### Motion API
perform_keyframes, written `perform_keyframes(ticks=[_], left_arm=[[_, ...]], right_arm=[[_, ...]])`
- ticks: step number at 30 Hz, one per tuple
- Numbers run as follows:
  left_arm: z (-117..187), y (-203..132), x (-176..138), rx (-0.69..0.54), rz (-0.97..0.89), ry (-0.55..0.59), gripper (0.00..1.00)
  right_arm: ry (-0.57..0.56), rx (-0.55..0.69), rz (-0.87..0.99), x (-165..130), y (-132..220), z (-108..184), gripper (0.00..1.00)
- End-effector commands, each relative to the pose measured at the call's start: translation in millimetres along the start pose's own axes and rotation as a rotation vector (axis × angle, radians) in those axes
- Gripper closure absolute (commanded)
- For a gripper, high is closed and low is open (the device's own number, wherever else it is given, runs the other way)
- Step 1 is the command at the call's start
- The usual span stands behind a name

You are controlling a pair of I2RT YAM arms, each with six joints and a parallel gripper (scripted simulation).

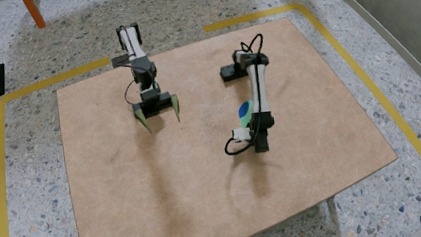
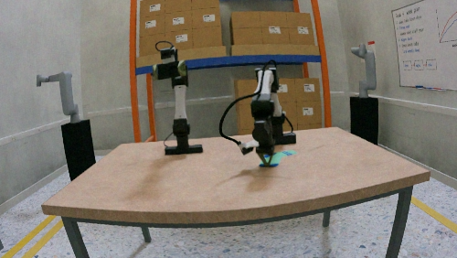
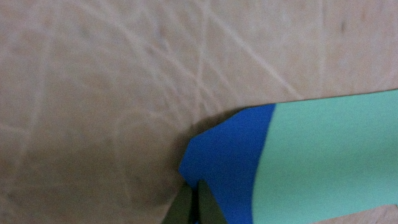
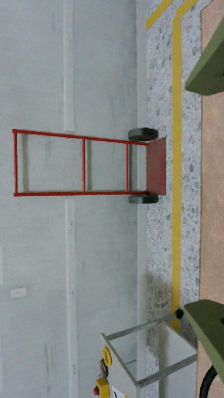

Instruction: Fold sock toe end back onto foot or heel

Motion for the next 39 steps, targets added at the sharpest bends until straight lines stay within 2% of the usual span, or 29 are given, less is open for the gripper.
perform_keyframes(ticks=[1, 7, 8, 9, 13, 14, 17, 24, 26, 33, 34, 35, 39], left_arm=[[-32.4, -18.4, 0.3, -0.104, 0.008, -0.012, 0.97], [-19.0, -26.8, 1.9, -0.132, 0.008, -0.018, 0.97], [-13.7, -26.3, 1.9, -0.122, 0.008, -0.017, 0.97], [4.7, -23.6, 2.2, -0.077, 0.009, -0.014, 0.97], [2.1, -13.5, 1.1, -0.094, 0.011, -0.015, 0.97], [6.7, -7.2, -0.4, -0.056, 0.01, -0.007, 0.97], [4.6, -11.2, 1.1, -0.092, 0.005, -0.019, 0.97], [13.0, -4.1, 1.5, -0.085, 0.01, -0.016, 0.97], [29.2, -0.9, 0.2, -0.032, 0.01, -0.006, 0.97], [35.8, 0.1, -0.6, -0.014, 0.008, -0.005, 0.97], [28.3, 0.7, -0.4, -0.025, 0.007, -0.009, 0.97], [39.5, 0.5, 0.6, -0.003, 0.013, -0.005, 0.97], [39.8, 0.4, 1.2, -0.003, 0.012, -0.006, 0.97]], right_arm=[[-0.055, 0.006, 0.004, 19.5, 3.2, 5.7, 0.0], [-0.055, 0.006, 0.004, 19.5, 3.2, 5.7, 0.0], [-0.055, 0.006, 0.004, 19.5, 3.2, 5.7, 0.0], [-0.055, 0.006, 0.004, 19.5, 3.2, 5.7, 0.0], [-0.055, 0.006, 0.004, 19.5, 3.2, 5.7, 0.0], [-0.055, 0.006, 0.004, 19.5, 3.2, 5.7, 0.0], [-0.055, 0.006, 0.004, 19.5, 3.2, 5.7, 0.0], [-0.055, 0.006, 0.004, 19.5, 3.2, 5.7, 0.0], [-0.055, 0.006, 0.004, 19.5, 3.2, 5.7, 0.0], [-0.055, 0.006, 0.004, 19.5, 3.2, 5.7, 0.0], [-0.055, 0.006, 0.004, 19.5, 3.2, 5.7, 0.0], [-0.055, 0.006, 0.004, 19.5, 3.2, 5.7, 0.0], [-0.055, 0.006, 0.004, 19.5, 3.2, 5.7, 0.0]])
Point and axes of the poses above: on each arm, the point where the finger pads meet when closed, its own z axis back along the fingers, its own y axis across the jaws, x = y × z, the point moved 1 cm from there along z, back along the fingers, and after that the axes turned 10 degrees about -z, right-handed, at the moved point
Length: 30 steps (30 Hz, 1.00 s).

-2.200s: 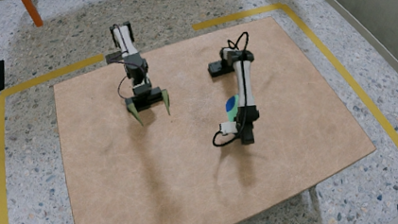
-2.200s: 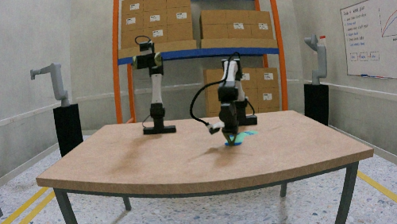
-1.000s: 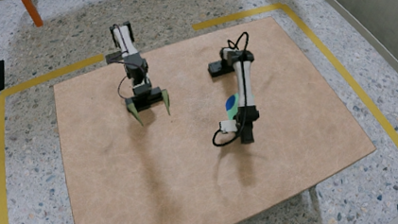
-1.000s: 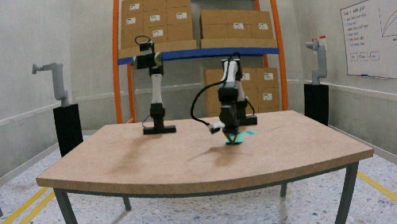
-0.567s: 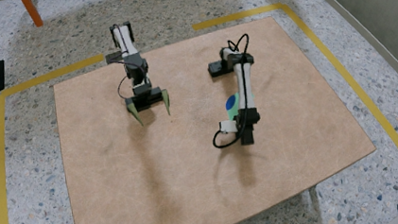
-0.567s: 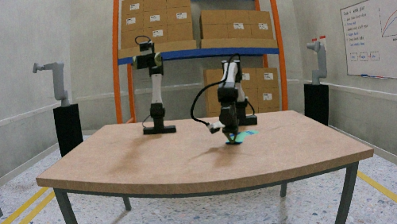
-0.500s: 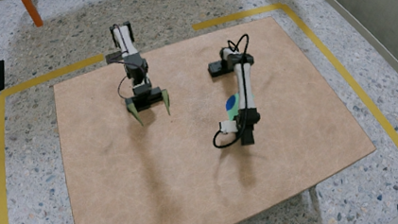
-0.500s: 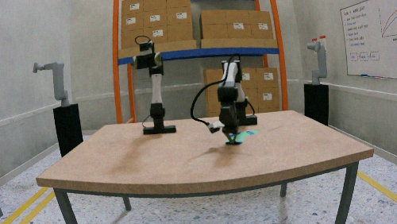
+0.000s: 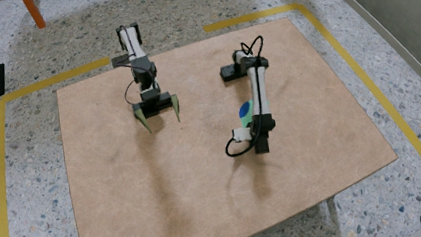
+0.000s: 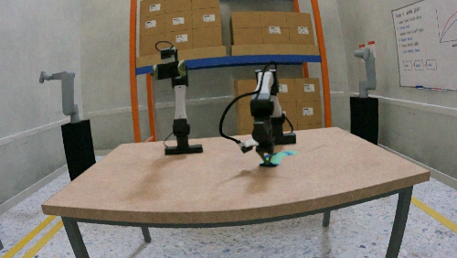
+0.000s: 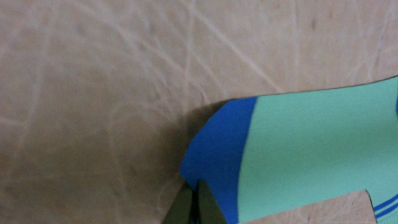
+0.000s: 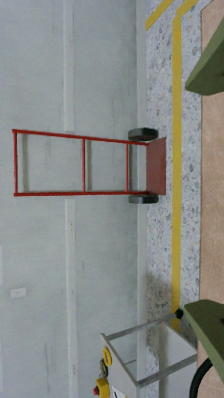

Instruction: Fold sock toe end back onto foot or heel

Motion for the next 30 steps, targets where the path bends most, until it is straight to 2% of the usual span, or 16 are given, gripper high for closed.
perform_keyframes(ticks=[1, 21, 22, 29, 30], left_arm=[[32.0, 1.0, 1.1, 0.064, 0.01, 0.005, 0.97], [25.0, -4.0, 4.1, 0.042, 0.009, -0.004, 0.97], [-32.0, -17.0, -3.4, -0.109, 0.018, -0.016, 0.97], [-29.8, -12.2, -0.5, -0.087, 0.009, -0.022, 0.97], [1.9, -4.7, -2.2, 0.042, -0.006, -0.014, 0.97]], right_arm=[[-0.055, 0.006, 0.004, 19.5, 3.2, 5.7, 0.0], [-0.055, 0.006, 0.004, 19.5, 3.2, 5.7, 0.0], [-0.055, 0.006, 0.004, 19.5, 3.2, 5.7, 0.0], [-0.055, 0.006, 0.004, 19.5, 3.2, 5.7, 0.0], [-0.055, 0.006, 0.004, 19.5, 3.2, 5.7, 0.0]])
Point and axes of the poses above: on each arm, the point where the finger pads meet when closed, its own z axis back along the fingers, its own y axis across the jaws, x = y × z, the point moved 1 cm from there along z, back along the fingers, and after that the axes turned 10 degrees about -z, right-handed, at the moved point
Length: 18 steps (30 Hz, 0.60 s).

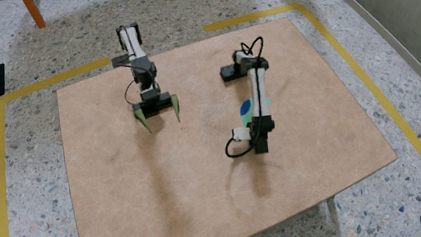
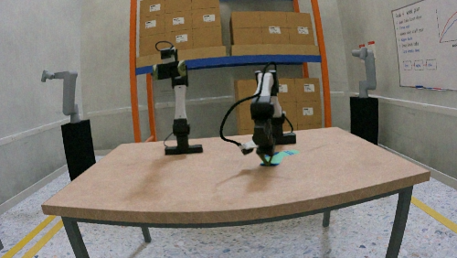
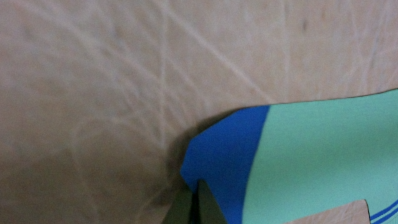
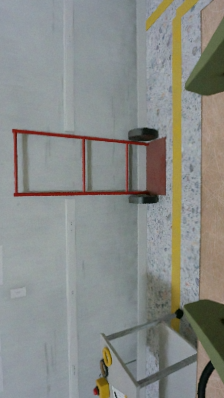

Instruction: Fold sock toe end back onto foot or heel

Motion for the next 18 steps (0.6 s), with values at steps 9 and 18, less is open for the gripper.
perform_keyframes(ticks=[9, 18], left_arm=[[47.8, -5.5, -2.1, 0.222, -0.017, 0.012, 0.97], [47.8, -8.8, 5.2, 0.198, 0.004, 0.008, 0.97]], right_arm=[[-0.055, 0.006, 0.004, 19.5, 3.2, 5.7, 0.0], [-0.055, 0.006, 0.004, 19.5, 3.2, 5.7, 0.0]])
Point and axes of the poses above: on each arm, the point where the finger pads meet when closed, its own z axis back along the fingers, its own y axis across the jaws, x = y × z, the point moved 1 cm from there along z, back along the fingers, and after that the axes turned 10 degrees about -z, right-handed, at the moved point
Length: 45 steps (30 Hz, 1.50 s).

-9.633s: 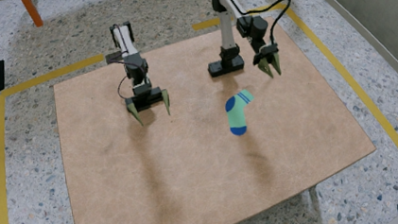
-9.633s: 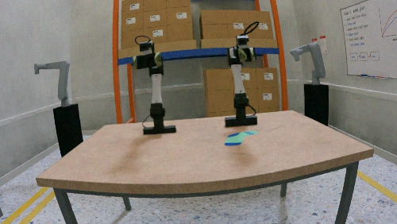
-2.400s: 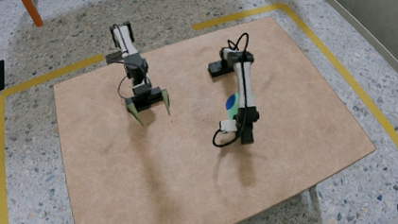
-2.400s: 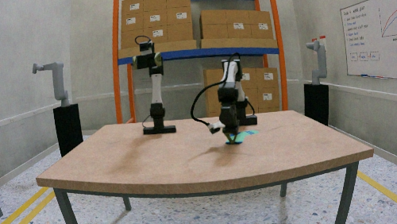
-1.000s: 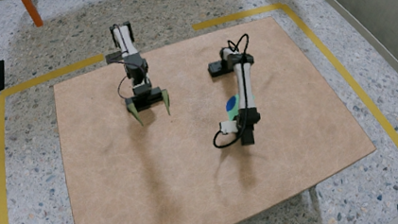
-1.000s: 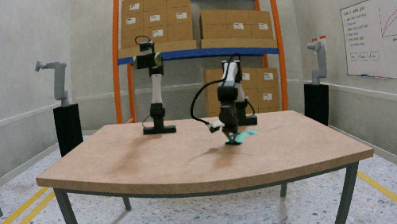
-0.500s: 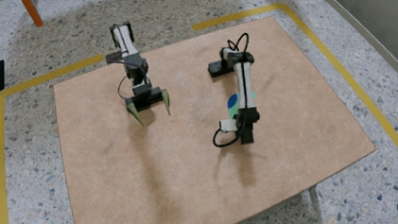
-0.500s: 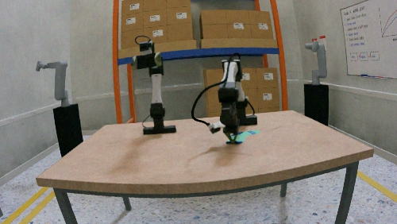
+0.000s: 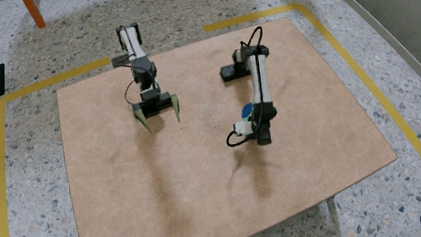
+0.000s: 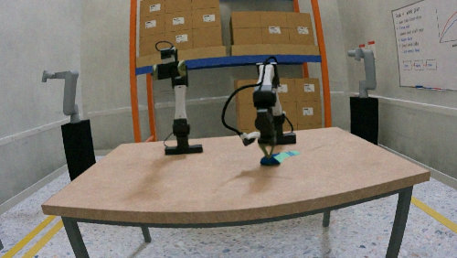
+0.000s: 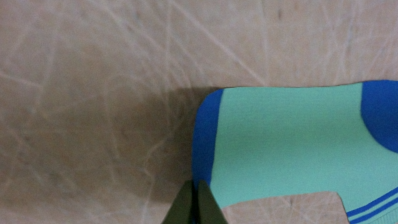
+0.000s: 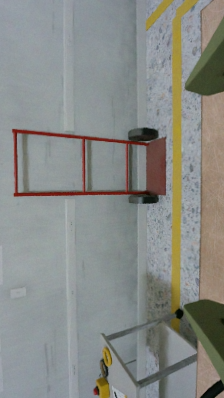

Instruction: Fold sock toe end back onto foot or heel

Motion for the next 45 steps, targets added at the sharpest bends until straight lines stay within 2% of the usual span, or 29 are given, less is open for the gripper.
perform_keyframes(ticks=[1, 4, 14, 15, 19, 21, 22, 27, 29, 31, 33, 37, 41, 42, 45], left_arm=[[17.7, 5.1, 8.4, 0.061, -0.001, -0.005, 0.97], [23.9, 9.2, 5.6, 0.08, 0.001, -0.001, 0.97], [32.1, -8.9, 6.4, 0.107, -0.025, 0.008, 0.97], [34.4, -8.6, 3.6, 0.143, -0.006, 0.02, 0.97], [29.4, -12.2, 4.1, 0.111, -0.016, 0.01, 0.97], [37.8, -9.1, 5.5, 0.131, -0.021, 0.015, 0.97], [35.8, -7.7, 3.8, 0.197, -0.023, 0.022, 0.97], [43.9, -22.3, 7.2, 0.275, -0.027, 0.036, 0.97], [42.3, -23.8, 10.0, 0.225, -0.024, 0.026, 0.97], [42.3, -23.8, 10.0, 0.225, -0.024, 0.026, 0.97], [30.5, -15.9, 12.0, 0.204, -0.009, 0.02, 0.97], [42.9, -15.8, 12.2, 0.236, -0.011, 0.027, 0.97], [42.9, -16.3, 9.5, 0.236, -0.006, 0.029, 0.97], [41.5, -23.8, 7.7, 0.293, -0.025, 0.04, 0.97], [42.2, -35.2, 8.9, 0.328, -0.025, 0.046, 0.97]], right_arm=[[-0.055, 0.006, 0.004, 19.5, 3.2, 5.7, 0.0], [-0.055, 0.006, 0.004, 19.5, 3.2, 5.7, 0.0], [-0.055, 0.006, 0.004, 19.5, 3.2, 5.7, 0.0], [-0.055, 0.006, 0.004, 19.5, 3.2, 5.7, 0.0], [-0.055, 0.006, 0.004, 19.5, 3.2, 5.7, 0.0], [-0.055, 0.006, 0.004, 19.5, 3.2, 5.7, 0.0], [-0.055, 0.006, 0.004, 19.5, 3.2, 5.7, 0.0], [-0.055, 0.006, 0.004, 19.5, 3.2, 5.7, 0.0], [-0.055, 0.006, 0.004, 19.5, 3.2, 5.7, 0.0], [-0.055, 0.006, 0.004, 19.5, 3.2, 5.7, 0.0], [-0.055, 0.006, 0.004, 19.5, 3.2, 5.7, 0.0], [-0.055, 0.006, 0.004, 19.5, 3.2, 5.7, 0.0], [-0.055, 0.006, 0.004, 19.5, 3.2, 5.7, 0.0], [-0.055, 0.006, 0.004, 19.5, 3.2, 5.7, 0.0], [-0.055, 0.006, 0.004, 19.5, 3.2, 5.7, 0.0]])
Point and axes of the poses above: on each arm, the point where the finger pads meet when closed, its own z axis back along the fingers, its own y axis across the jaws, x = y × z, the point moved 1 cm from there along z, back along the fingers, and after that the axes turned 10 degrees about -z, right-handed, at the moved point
